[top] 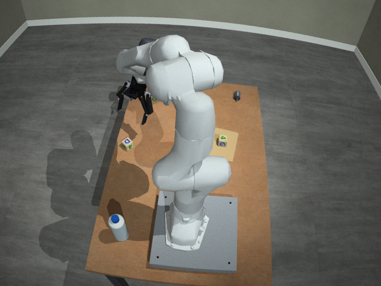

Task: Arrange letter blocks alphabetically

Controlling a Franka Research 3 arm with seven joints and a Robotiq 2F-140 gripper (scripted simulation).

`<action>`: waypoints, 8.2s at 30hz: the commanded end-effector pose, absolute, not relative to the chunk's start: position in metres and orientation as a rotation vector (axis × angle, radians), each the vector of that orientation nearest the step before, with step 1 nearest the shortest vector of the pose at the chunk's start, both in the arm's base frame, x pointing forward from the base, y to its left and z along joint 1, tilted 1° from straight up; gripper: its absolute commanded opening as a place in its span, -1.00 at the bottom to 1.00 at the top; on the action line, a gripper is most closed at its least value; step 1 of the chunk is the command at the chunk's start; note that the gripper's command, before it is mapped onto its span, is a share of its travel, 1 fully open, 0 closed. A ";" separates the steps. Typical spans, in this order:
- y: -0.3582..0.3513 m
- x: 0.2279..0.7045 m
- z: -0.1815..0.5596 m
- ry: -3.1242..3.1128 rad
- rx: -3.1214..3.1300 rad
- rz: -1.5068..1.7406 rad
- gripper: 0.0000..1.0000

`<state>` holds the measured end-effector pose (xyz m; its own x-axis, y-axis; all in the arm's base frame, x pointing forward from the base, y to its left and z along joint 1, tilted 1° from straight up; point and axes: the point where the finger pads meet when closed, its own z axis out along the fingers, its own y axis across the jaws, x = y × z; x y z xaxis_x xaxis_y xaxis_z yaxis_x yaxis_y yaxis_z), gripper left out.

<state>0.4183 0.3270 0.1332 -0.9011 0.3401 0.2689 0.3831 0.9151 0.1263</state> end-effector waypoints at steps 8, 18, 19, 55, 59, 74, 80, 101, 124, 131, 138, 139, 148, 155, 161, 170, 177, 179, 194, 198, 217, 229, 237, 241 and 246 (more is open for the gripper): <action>0.316 0.431 0.146 -2.902 -0.225 -0.296 1.00; 0.307 0.442 0.157 -2.931 -0.053 -0.311 1.00; 0.306 0.443 0.158 -2.934 -0.035 -0.312 1.00; 0.267 0.482 0.198 -2.954 0.606 -0.333 1.00; 0.262 0.486 0.203 -2.948 0.679 -0.333 1.00; 0.243 0.501 0.221 -2.907 0.948 -0.324 1.00; 0.235 0.506 0.228 -2.883 1.057 -0.318 1.00; 0.206 0.523 0.253 -2.767 1.420 -0.288 1.00; 0.171 0.538 0.282 -2.578 1.802 -0.239 1.00; 0.160 0.542 0.291 -2.509 1.911 -0.222 1.00; 0.149 0.545 0.300 -2.435 2.015 -0.204 1.00; 0.147 0.546 0.301 -2.423 2.030 -0.202 1.00; 0.132 0.550 0.313 -2.318 2.159 -0.178 1.00; 0.121 0.552 0.322 -2.233 2.252 -0.159 1.00; 0.110 0.554 0.330 -2.154 2.330 -0.143 1.00; 0.095 0.556 0.342 -2.034 2.438 -0.119 1.00; 0.083 0.558 0.351 -1.934 2.518 -0.101 1.00; 0.079 0.558 0.354 -1.903 2.540 -0.095 1.00; 0.053 0.559 0.374 -1.677 2.688 -0.058 1.00; 0.045 0.559 0.379 -1.614 2.723 -0.049 1.00; 0.011 0.556 0.405 -1.305 2.866 -0.010 1.00; 0.006 0.563 0.406 -1.103 2.944 0.001 1.00; 0.017 0.577 0.396 -0.943 3.005 0.002 1.00; 0.023 0.584 0.390 -0.856 3.034 0.002 1.00; 0.030 0.593 0.382 -0.743 3.068 0.003 1.00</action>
